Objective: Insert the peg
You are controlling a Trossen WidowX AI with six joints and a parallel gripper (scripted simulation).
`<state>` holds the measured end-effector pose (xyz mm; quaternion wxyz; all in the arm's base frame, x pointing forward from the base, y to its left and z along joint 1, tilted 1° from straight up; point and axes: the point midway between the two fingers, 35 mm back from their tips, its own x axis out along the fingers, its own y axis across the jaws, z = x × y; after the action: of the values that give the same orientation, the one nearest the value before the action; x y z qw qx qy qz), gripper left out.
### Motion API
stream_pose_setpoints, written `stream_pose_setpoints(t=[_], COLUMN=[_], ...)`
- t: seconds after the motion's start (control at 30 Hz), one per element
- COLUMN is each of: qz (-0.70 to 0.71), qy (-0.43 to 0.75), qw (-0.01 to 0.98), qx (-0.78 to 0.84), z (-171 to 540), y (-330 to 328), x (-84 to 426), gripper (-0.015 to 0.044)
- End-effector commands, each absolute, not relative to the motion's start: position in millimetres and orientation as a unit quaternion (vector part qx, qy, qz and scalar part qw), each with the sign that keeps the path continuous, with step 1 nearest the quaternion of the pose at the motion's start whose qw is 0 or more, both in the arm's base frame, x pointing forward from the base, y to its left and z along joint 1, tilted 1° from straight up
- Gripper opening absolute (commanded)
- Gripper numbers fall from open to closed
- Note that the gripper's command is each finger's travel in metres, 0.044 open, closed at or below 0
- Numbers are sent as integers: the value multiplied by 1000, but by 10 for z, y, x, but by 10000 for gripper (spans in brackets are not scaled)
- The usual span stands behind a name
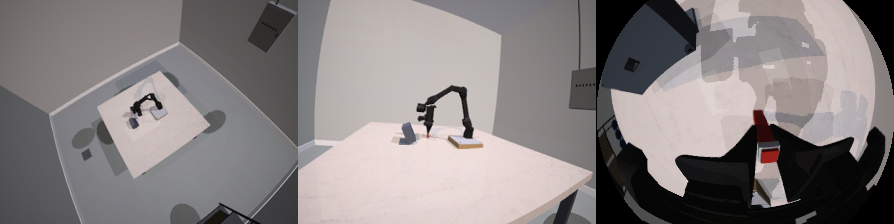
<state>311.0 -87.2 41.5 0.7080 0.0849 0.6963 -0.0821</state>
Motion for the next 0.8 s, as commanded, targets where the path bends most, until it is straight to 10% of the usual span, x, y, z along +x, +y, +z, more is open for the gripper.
stream_pose_setpoints(t=[0.0,0.77], qz=[-82,-82], qy=[696,696], qw=[708,708], qx=[85,88], z=[418,1078], y=[-873,-890], x=[3113,3126], gripper=[20,0])
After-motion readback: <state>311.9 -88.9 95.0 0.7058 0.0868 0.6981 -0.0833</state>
